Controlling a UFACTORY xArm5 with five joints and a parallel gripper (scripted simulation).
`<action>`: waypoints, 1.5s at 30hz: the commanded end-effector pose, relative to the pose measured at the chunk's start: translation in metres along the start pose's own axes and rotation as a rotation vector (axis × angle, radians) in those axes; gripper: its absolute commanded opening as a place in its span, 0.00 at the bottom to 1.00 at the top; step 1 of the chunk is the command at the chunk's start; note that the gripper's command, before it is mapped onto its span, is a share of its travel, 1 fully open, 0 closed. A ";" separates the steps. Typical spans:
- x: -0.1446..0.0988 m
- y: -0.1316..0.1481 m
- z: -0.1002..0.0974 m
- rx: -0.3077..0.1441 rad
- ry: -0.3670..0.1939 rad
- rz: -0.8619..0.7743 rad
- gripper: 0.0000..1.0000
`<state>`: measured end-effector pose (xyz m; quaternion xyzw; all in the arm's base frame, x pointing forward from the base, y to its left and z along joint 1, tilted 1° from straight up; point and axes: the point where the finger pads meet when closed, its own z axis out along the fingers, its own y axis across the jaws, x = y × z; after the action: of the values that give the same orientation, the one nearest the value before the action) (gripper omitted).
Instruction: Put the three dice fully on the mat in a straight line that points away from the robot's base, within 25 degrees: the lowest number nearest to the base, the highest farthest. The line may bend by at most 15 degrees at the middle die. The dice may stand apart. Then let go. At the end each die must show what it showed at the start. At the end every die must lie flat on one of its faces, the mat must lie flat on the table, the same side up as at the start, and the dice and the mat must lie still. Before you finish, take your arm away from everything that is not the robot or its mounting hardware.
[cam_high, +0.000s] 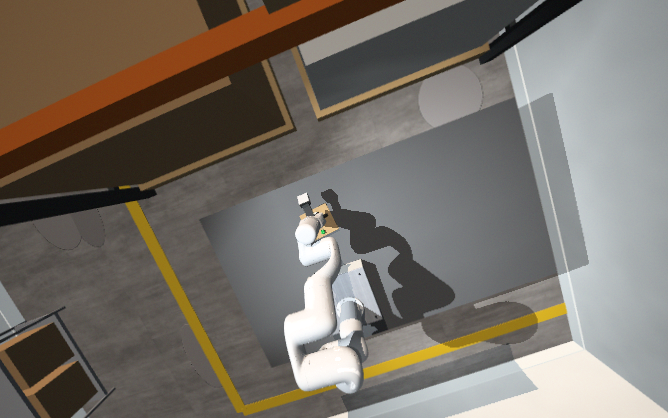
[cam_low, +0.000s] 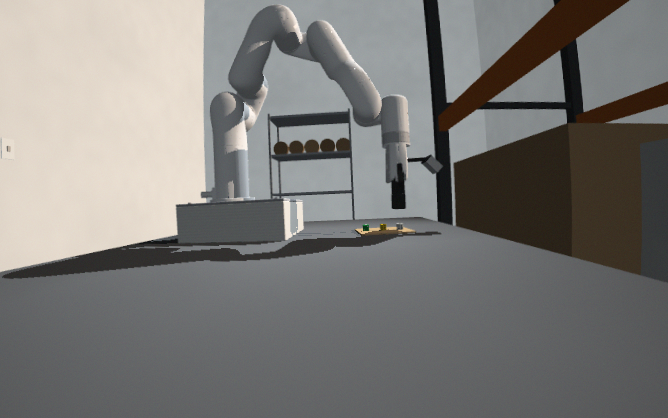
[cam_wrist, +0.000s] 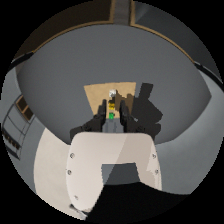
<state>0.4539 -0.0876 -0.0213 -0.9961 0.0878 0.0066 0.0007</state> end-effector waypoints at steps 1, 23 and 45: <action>0.001 0.000 0.006 0.000 0.003 0.000 0.31; 0.002 -0.001 0.031 0.000 0.003 0.000 0.31; 0.002 -0.001 0.033 0.000 0.003 0.000 0.31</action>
<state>0.4538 -0.0867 -0.0555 -0.9961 0.0878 0.0067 0.0007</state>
